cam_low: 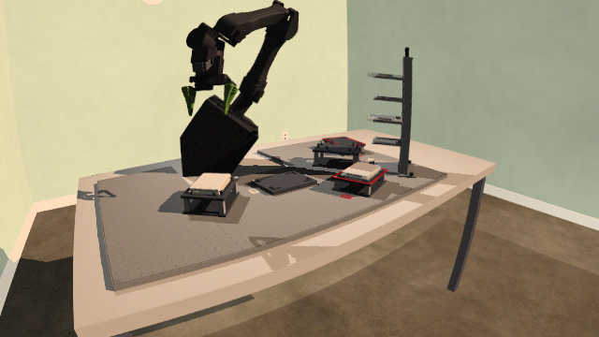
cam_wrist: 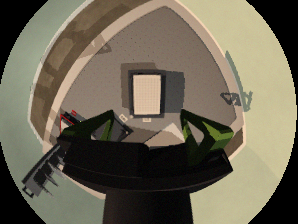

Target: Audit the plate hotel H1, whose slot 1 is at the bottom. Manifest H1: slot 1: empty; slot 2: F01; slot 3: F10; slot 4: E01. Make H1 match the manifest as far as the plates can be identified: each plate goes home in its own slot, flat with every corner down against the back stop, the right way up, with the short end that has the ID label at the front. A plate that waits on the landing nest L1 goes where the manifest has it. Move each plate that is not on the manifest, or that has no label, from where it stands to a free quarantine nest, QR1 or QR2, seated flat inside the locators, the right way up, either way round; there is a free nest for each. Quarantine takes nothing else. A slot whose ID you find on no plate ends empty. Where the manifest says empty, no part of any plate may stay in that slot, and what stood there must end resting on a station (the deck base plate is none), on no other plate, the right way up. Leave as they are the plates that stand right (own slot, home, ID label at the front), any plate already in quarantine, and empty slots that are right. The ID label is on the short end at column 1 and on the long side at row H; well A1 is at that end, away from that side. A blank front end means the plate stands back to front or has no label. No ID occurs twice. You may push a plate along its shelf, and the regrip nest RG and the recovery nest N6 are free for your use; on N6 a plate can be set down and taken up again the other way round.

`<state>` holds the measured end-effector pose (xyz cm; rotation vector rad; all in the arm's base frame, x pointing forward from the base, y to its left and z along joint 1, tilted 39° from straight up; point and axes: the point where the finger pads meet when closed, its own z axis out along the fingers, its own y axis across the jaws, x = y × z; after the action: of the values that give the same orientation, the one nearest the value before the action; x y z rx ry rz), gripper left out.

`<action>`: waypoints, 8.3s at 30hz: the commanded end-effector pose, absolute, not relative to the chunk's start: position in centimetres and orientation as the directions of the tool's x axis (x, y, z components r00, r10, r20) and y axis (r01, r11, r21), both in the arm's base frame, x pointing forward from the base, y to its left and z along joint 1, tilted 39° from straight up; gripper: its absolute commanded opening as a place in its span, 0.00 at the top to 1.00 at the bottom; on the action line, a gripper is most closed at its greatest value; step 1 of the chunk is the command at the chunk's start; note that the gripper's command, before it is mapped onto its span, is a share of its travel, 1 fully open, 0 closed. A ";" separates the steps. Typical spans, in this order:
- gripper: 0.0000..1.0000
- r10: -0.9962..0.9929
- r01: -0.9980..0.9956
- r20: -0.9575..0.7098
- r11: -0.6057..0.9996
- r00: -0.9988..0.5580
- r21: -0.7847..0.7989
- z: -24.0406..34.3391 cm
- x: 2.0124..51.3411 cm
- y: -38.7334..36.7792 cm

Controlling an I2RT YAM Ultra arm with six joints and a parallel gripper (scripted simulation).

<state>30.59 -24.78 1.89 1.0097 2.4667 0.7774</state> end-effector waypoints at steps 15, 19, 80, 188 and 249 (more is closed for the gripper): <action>0.00 0.614 0.533 0.095 0.586 -0.784 0.610 2.4 29.8 -25.0; 0.00 0.590 0.523 0.110 0.595 -0.800 0.610 2.2 31.2 -25.2; 0.00 0.596 0.527 0.113 0.587 -0.795 0.614 0.3 40.5 -32.2; 0.00 0.615 0.530 0.093 0.582 -0.783 0.616 -10.3 44.8 -25.2; 0.00 0.615 0.509 0.049 0.600 -0.787 0.617 -9.8 45.9 -25.5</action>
<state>45.04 -23.20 -11.99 0.9555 2.7189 1.0018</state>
